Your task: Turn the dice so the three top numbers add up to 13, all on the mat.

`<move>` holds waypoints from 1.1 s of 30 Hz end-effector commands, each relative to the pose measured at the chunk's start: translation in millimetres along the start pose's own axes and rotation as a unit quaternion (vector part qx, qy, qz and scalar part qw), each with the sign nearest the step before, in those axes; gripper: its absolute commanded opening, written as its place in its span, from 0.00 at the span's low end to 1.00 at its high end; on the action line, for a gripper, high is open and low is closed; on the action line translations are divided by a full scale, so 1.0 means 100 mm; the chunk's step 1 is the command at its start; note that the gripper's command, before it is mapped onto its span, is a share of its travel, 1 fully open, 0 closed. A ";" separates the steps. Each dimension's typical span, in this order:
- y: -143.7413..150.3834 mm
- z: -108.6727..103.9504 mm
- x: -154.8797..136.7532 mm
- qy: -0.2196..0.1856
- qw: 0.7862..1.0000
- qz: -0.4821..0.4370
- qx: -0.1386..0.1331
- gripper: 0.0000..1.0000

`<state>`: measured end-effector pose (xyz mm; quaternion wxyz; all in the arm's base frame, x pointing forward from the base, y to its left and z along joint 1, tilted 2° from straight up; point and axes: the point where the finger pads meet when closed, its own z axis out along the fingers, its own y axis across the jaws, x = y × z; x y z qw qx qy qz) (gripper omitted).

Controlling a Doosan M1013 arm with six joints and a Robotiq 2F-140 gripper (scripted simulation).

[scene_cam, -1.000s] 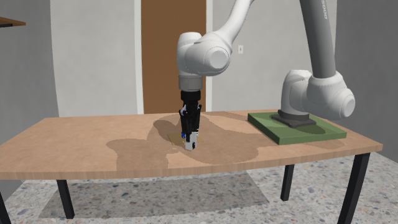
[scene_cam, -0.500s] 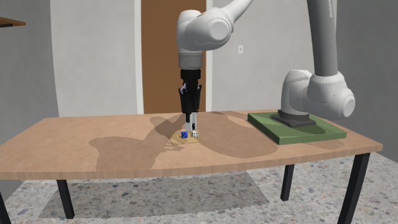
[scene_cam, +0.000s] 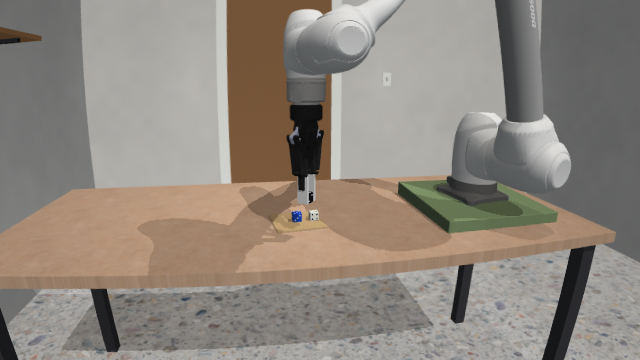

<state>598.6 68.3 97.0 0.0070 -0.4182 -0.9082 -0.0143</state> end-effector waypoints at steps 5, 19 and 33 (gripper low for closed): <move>-0.15 -0.01 -0.38 0.000 0.994 -0.110 0.000 0.13; -0.53 -0.04 -1.09 0.000 0.949 -0.315 0.000 0.13; -0.65 -0.04 -1.28 0.000 0.930 -0.369 0.000 0.13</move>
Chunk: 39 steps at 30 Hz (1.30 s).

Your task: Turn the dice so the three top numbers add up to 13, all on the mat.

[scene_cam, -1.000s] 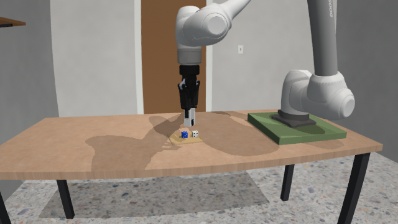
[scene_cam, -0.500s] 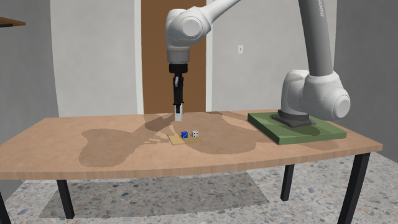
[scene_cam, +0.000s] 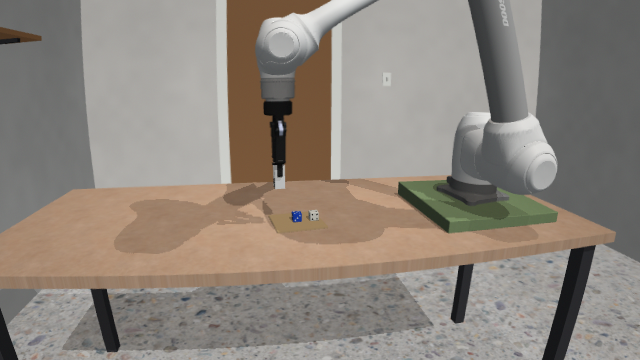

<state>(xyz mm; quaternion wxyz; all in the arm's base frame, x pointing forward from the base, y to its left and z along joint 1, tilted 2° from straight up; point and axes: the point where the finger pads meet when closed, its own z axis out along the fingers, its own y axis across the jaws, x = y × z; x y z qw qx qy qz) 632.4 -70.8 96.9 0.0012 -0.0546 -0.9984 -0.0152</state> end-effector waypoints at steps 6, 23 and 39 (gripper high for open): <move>0.00 0.00 0.00 0.000 1.000 -0.001 -0.001 0.13; 0.00 0.46 0.00 0.000 1.000 -0.001 -0.001 0.13; 0.00 0.94 -0.01 0.000 1.000 -0.001 -0.001 0.13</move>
